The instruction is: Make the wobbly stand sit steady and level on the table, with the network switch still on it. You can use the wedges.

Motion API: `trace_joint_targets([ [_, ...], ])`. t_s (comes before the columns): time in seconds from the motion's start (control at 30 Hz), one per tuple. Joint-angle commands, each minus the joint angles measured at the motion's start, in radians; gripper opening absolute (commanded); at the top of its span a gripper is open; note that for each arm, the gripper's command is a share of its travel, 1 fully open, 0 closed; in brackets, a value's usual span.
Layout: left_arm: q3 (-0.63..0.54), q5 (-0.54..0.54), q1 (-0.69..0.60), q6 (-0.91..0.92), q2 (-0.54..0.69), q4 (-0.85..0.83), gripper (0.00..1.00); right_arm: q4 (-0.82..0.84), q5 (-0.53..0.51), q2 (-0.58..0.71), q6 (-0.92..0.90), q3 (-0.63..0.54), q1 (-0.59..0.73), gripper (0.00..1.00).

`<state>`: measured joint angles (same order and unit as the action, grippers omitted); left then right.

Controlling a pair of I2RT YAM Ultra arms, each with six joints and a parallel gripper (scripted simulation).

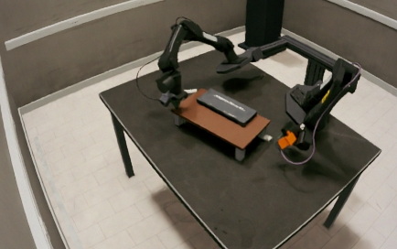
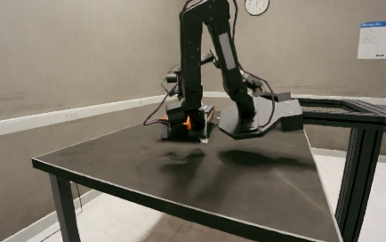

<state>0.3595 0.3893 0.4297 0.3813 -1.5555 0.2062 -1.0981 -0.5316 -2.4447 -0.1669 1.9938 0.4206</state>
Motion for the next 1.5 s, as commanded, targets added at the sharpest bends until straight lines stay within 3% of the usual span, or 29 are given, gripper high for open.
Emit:
trace_joint_targets([
  [0.0,0.033,0.036,0.027,0.066,0.081,0.162,0.00,0.020,0.001,-0.001,0.010,0.008,0.019,0.00],
  [0.23,-0.007,0.032,0.007,0.053,0.064,0.107,0.00,0.020,0.001,-0.001,0.010,0.008,0.019,0.00],
  [0.6,0.027,0.031,0.004,0.049,0.020,0.080,0.00,0.020,0.001,-0.001,0.010,0.008,0.019,0.00],
  [0.87,0.013,0.031,0.004,0.050,0.042,0.091,0.00,-0.100,-0.002,0.046,-0.040,0.078,0.046,0.00],
  [1.17,0.013,0.031,0.004,0.050,0.042,0.091,0.00,-0.123,-0.003,0.035,-0.046,0.104,0.054,0.00],
  [1.47,0.065,-0.012,-0.010,0.008,0.089,0.064,0.00,-0.033,0.028,0.088,-0.016,0.036,0.019,0.00],
])
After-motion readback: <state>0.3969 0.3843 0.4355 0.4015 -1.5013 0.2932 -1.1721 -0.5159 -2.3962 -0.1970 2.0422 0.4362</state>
